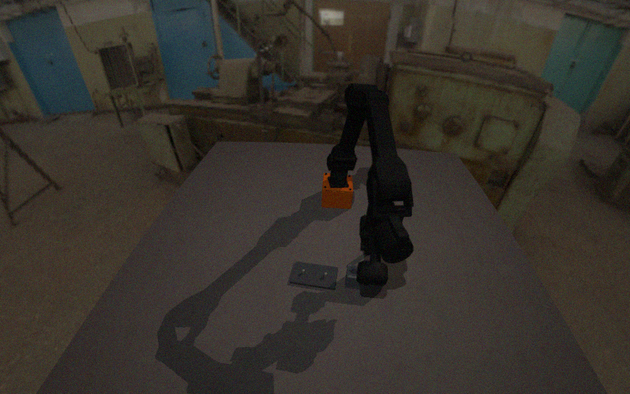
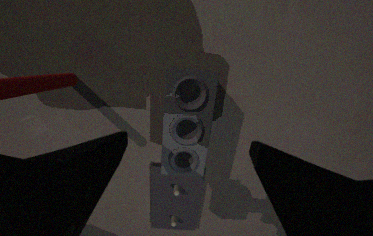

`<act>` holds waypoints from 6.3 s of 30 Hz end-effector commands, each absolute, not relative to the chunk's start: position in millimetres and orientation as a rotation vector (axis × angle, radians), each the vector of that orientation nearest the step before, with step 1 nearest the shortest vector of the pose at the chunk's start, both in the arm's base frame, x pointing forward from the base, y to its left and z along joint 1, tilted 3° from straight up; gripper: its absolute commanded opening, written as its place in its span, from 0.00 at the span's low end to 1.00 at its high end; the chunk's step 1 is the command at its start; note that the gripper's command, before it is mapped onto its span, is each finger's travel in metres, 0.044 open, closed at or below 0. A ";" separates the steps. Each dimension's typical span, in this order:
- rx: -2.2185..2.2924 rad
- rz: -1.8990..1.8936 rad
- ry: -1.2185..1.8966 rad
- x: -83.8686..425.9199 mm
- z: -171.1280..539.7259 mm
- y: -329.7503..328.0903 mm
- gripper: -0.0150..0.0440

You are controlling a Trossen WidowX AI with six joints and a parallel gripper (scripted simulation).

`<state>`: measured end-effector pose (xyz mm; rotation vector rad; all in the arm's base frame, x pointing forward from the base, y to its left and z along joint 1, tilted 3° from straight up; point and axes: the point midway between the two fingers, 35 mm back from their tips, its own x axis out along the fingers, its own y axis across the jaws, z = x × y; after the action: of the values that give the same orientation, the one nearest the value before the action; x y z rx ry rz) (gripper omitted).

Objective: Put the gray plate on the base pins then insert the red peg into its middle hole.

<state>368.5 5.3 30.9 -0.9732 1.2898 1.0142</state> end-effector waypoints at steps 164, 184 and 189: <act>-0.971 1.006 1.300 325.6 16.2 -122.1 0.25; -0.971 1.006 1.300 325.8 9.3 -122.9 0.25; -0.971 1.006 1.300 325.8 -0.1 -122.5 0.25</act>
<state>326.6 -122.3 4.7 -0.9666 1.2964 1.0039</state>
